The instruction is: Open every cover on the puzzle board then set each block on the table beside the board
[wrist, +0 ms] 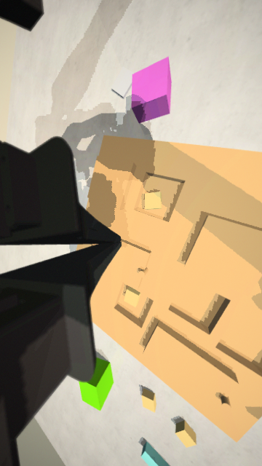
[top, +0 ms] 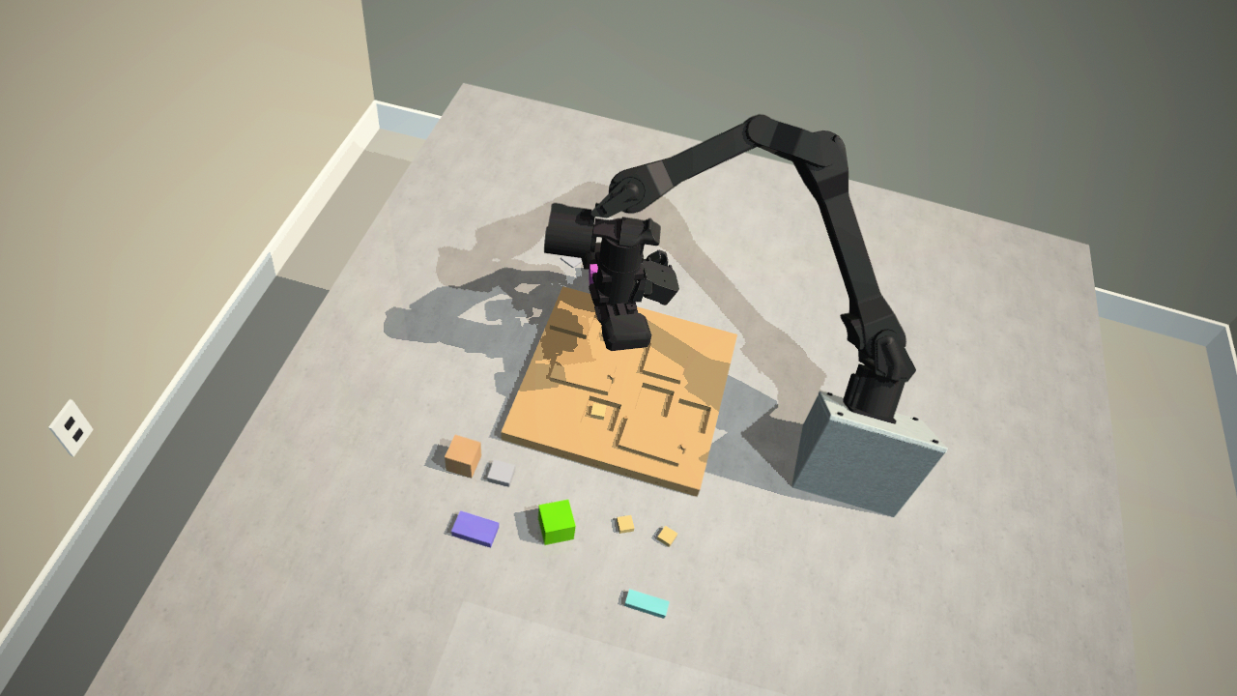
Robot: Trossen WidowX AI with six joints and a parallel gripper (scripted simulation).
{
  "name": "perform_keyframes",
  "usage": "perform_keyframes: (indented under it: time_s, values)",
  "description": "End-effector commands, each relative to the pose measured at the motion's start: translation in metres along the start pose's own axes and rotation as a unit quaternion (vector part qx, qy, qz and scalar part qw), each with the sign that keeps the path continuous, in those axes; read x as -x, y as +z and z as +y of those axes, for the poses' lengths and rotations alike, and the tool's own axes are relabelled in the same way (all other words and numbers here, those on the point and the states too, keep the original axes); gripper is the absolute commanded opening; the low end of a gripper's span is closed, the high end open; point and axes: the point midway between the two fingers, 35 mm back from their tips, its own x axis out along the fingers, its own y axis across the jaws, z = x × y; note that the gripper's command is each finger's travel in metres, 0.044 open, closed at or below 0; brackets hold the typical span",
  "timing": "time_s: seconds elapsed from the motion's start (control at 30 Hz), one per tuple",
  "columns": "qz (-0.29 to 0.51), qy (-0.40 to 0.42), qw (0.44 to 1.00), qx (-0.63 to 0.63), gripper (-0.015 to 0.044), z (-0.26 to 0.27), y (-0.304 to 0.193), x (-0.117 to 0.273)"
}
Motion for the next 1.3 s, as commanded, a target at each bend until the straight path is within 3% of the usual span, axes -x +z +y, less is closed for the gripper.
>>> perform_keyframes:
  time_s: [0.0, 0.33, 0.7, 1.27]
  values:
    - [-0.002, 0.009, 1.0, -0.028, 0.0, 0.022, 0.008, 0.001]
    - [-0.007, 0.017, 0.998, -0.059, 0.0, 0.045, 0.019, -0.005]
    - [-0.008, 0.018, 0.998, -0.059, 0.0, 0.044, 0.021, -0.05]
    - [-0.008, 0.018, 0.998, -0.059, 0.0, 0.045, 0.022, -0.062]
